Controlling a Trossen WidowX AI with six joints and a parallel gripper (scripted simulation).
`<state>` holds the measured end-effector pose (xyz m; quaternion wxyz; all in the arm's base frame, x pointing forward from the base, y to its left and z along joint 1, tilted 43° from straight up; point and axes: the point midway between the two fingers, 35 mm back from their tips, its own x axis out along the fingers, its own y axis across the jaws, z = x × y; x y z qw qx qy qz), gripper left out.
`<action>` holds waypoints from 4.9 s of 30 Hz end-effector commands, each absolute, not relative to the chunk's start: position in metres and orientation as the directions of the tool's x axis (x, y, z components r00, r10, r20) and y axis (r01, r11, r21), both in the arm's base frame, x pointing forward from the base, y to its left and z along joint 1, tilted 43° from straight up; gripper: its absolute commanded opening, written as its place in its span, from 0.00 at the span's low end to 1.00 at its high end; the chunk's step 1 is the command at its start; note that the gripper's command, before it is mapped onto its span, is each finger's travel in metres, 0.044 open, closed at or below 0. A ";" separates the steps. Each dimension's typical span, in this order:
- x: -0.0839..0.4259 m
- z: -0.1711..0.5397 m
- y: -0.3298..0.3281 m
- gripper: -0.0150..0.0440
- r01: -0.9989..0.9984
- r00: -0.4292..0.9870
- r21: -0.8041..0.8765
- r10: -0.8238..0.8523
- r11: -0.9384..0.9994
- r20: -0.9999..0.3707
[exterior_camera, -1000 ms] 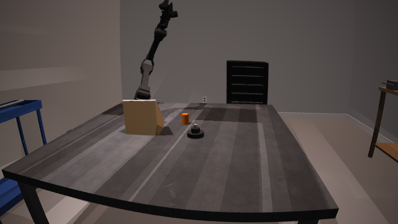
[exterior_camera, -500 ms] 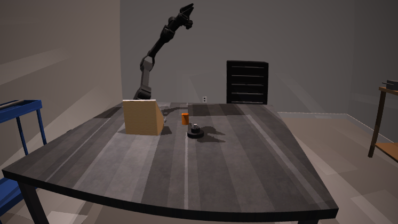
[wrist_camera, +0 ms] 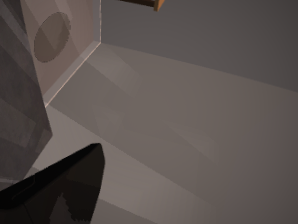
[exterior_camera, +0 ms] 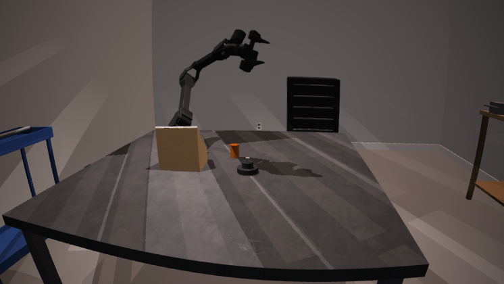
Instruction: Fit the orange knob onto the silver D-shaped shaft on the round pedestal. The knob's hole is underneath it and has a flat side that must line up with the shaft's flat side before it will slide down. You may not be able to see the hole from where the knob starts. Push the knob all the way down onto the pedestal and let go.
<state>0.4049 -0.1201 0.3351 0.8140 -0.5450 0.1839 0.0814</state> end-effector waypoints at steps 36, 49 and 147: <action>0.235 0.099 0.103 1.00 -0.412 -0.134 0.650 0.663 0.639 -0.737; 0.231 0.081 0.118 1.00 -0.412 -0.134 0.651 0.664 0.638 -0.736; 0.243 0.135 0.068 0.25 -0.415 -0.110 0.602 0.619 0.682 -0.778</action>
